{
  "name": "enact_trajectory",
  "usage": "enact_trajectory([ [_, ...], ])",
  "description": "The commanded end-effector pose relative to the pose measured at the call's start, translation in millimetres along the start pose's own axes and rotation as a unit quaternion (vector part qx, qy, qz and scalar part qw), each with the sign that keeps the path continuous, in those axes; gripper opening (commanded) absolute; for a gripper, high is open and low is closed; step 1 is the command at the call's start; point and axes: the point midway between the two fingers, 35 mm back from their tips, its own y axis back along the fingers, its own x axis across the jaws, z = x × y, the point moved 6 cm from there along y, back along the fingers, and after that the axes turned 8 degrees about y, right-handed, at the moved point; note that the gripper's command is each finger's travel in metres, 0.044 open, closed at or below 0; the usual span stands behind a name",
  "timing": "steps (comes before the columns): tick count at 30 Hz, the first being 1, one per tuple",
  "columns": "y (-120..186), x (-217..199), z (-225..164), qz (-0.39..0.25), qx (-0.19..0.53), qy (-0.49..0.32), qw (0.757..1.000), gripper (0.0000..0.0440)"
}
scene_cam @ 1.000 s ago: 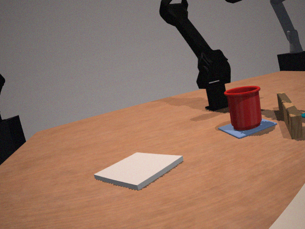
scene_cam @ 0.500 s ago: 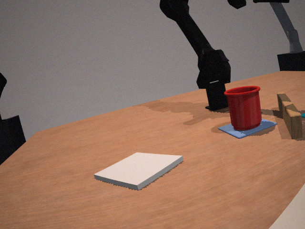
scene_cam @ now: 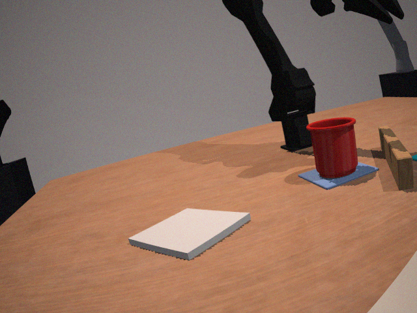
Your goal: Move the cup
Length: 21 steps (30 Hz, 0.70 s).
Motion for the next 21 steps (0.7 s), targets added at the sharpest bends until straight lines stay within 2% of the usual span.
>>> enact_trajectory([
  [1, -2.2, -0.6, -0.7, -0.012, 0.028, 0.001, 1.000, 0.0112],
  [21, -14.3, -12.5, -8.7, -0.067, 0.182, 0.030, 0.981, 0.0101],
])
